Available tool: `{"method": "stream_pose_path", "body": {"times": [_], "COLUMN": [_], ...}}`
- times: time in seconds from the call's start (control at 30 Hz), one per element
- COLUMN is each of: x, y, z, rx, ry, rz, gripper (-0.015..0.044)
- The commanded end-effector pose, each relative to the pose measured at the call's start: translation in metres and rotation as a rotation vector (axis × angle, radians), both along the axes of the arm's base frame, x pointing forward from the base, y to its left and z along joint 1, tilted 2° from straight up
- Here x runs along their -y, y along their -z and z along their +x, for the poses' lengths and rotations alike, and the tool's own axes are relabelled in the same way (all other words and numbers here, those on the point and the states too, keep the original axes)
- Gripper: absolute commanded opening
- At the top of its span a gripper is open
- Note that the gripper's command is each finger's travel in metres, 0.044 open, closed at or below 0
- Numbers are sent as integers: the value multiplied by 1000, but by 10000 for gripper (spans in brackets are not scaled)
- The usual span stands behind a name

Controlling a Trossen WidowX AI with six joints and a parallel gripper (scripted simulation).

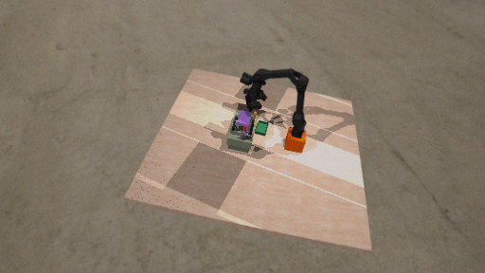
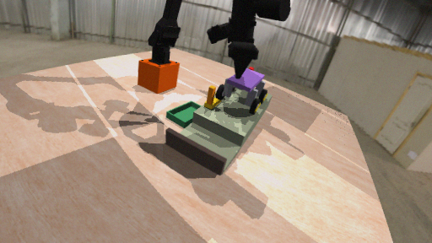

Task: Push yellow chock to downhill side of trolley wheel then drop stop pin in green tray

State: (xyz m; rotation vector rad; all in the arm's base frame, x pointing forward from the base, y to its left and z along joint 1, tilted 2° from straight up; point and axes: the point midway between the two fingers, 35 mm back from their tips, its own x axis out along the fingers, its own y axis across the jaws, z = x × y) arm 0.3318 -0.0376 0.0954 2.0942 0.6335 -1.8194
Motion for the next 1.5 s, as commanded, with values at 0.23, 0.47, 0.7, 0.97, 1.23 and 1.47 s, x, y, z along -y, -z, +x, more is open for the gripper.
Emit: {"method": "stream_pose_path", "body": {"times": [0.23, 0.47, 0.7, 0.97, 1.23, 1.47], "x": [-95, -142, -143, -146, -150, -152], "y": [-18, -27, -26, -14, -2, 4], "z": [-2, -15, -15, -15, -16, -16], "rx": [74, 126, 126, 126, 126, 126], "ry": [-733, -1110, -1110, -1110, -1110, -1110], "rz": [62, 105, 105, 105, 106, 106], "gripper": [190, 190, 190, 190, 190, 190]}}
